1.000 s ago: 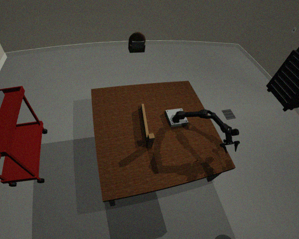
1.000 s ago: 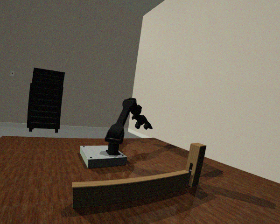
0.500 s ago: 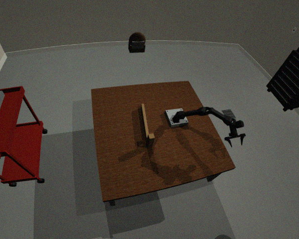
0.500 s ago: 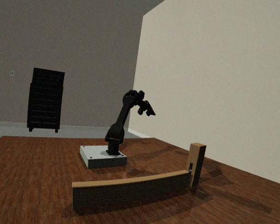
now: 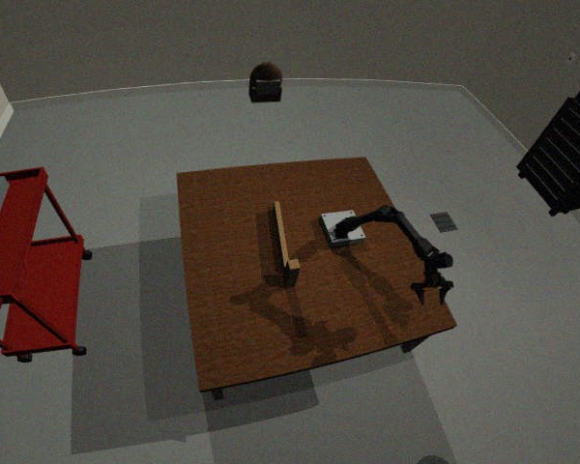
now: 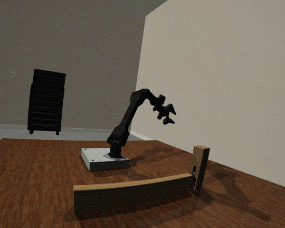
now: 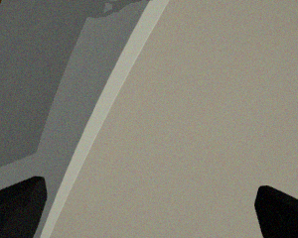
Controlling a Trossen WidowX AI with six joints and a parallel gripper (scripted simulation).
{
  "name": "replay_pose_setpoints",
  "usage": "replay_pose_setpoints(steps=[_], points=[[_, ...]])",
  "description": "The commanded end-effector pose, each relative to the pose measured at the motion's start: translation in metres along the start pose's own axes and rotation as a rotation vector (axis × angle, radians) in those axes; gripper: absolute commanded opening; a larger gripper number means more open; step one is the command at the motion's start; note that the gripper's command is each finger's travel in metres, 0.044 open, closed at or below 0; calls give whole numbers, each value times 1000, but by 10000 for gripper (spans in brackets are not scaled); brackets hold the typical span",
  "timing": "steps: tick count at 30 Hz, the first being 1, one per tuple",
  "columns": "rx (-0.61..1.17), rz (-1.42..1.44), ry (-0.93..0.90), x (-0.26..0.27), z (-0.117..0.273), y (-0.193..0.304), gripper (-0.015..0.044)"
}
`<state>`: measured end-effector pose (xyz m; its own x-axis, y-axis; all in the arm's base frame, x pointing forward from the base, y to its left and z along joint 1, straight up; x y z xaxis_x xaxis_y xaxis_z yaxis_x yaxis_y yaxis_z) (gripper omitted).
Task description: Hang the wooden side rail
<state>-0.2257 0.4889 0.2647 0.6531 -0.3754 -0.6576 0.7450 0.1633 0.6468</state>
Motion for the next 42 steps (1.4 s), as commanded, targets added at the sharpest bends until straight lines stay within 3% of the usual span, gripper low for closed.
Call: replay_pose_setpoints(steps=[1, 10, 20, 31, 42], points=[[35, -187, -41, 39, -17, 36, 440], [132, -537, -96, 124, -30, 105, 440], [261, -925, -116, 227, -14, 165, 440], [464, -1383, -79, 343, 39, 200, 440], [701, -1841, 53, 445, 117, 193, 440]])
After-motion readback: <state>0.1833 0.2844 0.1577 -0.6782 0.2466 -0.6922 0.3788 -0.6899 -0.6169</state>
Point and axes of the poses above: the point midway between the two fingers, 35 mm back from their tips, its own z axis back along the fingers, its own x axis across the jaws, y = z × x, the point moved 5 cm from there along z, back along the fingers, and after that the axes turned 15 degrees about z, right-handed, at the moved point
